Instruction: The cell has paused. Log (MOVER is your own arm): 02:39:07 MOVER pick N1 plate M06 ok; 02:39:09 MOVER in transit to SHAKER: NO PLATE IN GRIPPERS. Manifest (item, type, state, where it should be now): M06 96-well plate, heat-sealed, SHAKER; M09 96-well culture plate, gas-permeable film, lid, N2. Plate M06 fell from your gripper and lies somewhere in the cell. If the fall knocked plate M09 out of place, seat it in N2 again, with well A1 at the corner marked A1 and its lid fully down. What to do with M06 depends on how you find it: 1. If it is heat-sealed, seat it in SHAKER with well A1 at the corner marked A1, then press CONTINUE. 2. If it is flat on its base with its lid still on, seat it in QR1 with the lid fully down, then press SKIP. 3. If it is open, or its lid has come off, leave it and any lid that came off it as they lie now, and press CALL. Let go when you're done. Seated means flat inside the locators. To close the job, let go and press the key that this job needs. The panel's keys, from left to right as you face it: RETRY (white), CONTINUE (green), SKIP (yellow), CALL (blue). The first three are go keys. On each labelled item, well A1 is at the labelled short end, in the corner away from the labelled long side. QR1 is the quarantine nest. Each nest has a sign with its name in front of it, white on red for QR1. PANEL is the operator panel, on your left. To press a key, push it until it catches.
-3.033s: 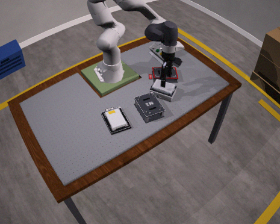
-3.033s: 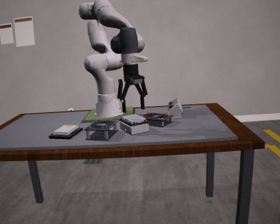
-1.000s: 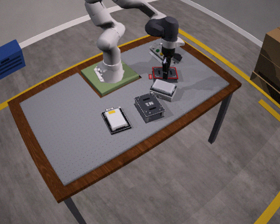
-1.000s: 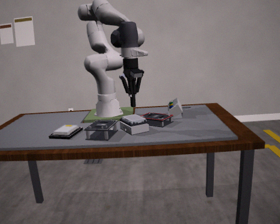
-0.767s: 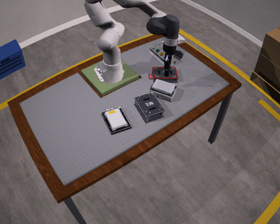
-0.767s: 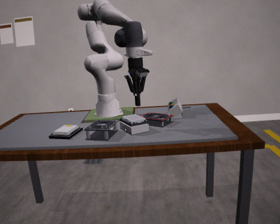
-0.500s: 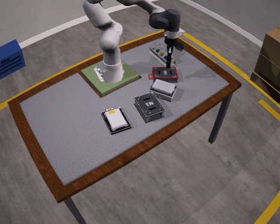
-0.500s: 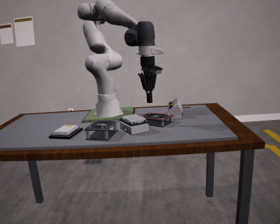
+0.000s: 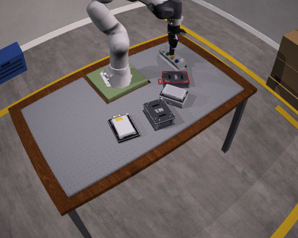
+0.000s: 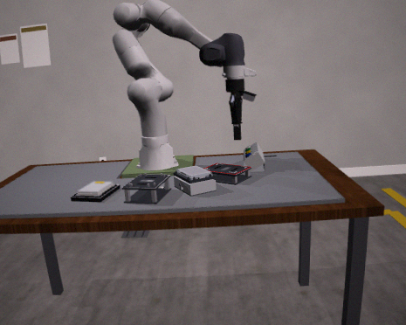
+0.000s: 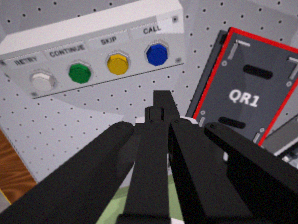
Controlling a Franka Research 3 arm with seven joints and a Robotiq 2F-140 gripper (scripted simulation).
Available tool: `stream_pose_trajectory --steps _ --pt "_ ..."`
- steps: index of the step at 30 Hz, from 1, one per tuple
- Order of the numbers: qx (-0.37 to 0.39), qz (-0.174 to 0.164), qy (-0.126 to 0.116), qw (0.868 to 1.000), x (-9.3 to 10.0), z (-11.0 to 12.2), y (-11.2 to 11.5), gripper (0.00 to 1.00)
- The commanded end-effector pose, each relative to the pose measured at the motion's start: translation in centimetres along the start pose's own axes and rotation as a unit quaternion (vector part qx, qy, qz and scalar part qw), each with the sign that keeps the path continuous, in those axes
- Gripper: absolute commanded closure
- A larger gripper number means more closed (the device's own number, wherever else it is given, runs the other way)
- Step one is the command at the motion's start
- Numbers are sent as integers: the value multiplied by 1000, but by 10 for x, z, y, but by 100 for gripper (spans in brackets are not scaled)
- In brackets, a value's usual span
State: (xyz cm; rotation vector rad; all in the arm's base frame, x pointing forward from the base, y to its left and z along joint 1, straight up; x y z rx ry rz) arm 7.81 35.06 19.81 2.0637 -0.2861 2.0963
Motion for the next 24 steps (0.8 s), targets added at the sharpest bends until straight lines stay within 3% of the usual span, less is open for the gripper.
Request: stream_pose_trajectory --steps 1,3,7,11,24 --pt "55 -1 -5 998 1 -42 2 90" --pt "55 -1 -5 998 1 -42 2 90" --pt "93 -1 -5 996 0 -72 8 90" --pt "113 -2 -5 994 0 -87 12 90" --pt "118 -2 -5 993 0 -91 13 90"
Point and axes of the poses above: the point where the finger pads meet when closed, its own x axis back along the fingers, its own z axis across the jaws, y = z × x, the point moved 5 cm from there along x, back along the fingers, and after that the axes turned 3 degrees about x, right-handed, at the moved point
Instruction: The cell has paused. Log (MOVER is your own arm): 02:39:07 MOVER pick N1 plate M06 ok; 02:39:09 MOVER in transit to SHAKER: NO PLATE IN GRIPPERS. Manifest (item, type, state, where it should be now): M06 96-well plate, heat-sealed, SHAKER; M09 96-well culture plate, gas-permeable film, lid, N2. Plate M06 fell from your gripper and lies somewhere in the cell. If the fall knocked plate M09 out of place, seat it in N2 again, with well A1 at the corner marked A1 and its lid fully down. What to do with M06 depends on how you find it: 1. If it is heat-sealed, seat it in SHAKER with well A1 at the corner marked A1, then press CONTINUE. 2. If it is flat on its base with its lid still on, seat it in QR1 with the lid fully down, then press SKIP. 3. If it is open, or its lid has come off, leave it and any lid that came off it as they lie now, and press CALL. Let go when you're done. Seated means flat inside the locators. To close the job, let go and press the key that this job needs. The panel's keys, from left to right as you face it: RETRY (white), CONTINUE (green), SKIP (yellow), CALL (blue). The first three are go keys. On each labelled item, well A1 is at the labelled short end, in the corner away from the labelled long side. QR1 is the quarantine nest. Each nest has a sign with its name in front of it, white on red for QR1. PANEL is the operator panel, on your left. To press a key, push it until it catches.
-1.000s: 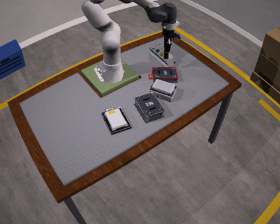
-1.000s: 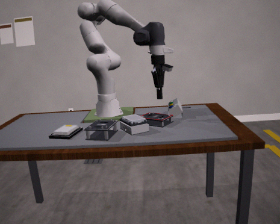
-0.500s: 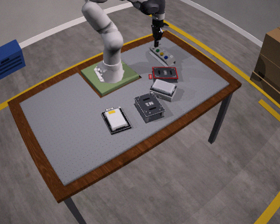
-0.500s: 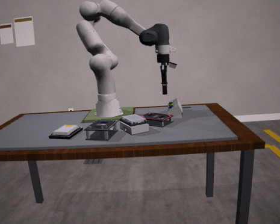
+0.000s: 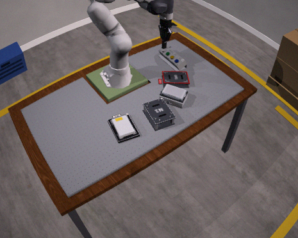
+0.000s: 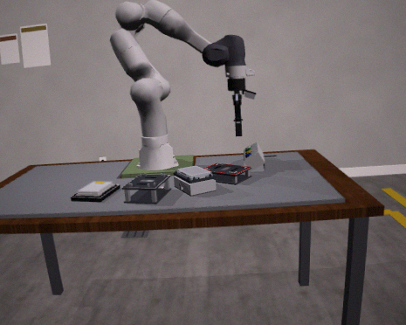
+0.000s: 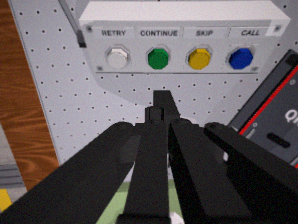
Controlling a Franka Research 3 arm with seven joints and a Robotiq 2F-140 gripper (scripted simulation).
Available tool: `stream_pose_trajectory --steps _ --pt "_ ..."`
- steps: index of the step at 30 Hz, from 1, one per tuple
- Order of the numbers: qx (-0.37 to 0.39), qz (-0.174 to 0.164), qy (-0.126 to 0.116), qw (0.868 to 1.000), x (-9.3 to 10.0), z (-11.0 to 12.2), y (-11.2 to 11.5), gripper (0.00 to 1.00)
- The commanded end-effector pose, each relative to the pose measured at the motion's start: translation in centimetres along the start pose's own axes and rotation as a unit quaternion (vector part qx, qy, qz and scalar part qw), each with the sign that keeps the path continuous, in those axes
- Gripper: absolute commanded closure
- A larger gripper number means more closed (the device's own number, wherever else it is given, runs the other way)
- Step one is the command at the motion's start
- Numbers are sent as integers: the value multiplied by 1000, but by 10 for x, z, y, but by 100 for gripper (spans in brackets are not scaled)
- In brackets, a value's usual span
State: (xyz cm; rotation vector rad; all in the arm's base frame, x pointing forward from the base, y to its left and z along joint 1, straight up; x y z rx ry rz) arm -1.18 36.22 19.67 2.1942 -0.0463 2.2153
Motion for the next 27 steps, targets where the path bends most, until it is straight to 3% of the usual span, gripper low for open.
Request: stream_pose_trajectory --steps 1,27 --pt "2 -2 -2 1000 0 -1 0 90" --pt "2 -2 -2 1000 0 -1 3 90"
Point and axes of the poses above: the point where the finger pads meet when closed, its own x axis back along the fingers, its own z axis across the jaws, y = z × x, the point moved 5 cm from there along x, back along the fingers, and after that the axes turned 3 degrees about x, right-handed, at the moved point
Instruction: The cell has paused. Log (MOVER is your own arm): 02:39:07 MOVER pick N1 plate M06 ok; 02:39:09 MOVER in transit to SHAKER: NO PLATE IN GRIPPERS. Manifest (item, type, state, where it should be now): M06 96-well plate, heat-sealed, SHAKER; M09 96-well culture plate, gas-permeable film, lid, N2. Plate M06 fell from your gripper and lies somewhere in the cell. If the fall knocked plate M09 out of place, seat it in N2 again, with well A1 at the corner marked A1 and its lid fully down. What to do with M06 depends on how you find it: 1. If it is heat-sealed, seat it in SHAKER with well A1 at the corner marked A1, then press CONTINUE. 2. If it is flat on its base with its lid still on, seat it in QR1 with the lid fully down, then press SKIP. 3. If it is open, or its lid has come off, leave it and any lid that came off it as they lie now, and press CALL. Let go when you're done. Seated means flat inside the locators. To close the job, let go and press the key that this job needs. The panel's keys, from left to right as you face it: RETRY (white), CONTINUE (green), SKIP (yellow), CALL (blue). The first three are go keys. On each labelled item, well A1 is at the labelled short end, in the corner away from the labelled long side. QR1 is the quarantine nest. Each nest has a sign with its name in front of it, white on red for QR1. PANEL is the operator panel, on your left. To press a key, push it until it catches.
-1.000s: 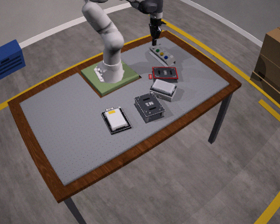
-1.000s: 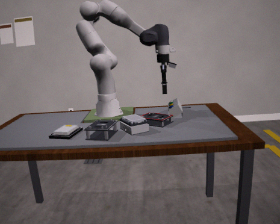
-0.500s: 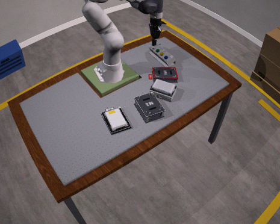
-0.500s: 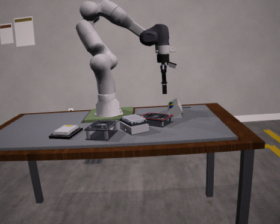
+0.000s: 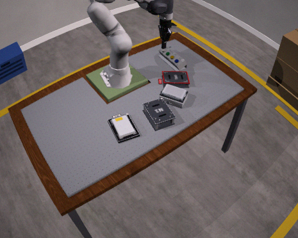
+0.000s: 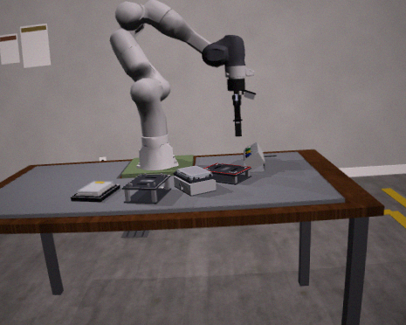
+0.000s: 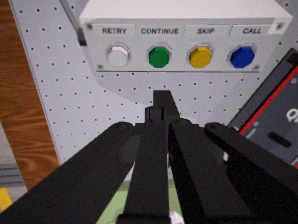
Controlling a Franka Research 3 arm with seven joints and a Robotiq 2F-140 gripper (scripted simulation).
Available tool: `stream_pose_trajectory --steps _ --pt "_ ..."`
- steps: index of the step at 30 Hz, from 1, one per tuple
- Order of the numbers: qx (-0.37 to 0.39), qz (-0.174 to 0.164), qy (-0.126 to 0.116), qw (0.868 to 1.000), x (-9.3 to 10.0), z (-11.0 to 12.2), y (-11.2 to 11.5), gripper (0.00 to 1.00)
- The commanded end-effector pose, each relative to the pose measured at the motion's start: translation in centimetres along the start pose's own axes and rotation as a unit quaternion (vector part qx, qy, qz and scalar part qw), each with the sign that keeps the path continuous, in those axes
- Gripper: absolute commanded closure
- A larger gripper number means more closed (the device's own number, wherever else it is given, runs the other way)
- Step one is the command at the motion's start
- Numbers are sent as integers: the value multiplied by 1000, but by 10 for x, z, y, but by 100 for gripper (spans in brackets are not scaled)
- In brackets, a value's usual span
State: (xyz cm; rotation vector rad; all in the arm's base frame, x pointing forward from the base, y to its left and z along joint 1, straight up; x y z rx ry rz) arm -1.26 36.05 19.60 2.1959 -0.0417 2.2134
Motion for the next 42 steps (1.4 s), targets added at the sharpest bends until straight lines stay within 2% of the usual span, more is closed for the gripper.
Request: stream_pose_trajectory --steps 1,42 --pt "2 -1 -1 1000 1 0 2 90" --pt "2 -1 -1 1000 1 -1 10 90"
Point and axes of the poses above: the point where the finger pads meet when closed, its own x axis back along the fingers, its own z axis across the jaws, y = z × x, the point moved 5 cm from there along x, back along the fingers, and after that the axes turned 3 degrees about x, right-handed, at the moved point
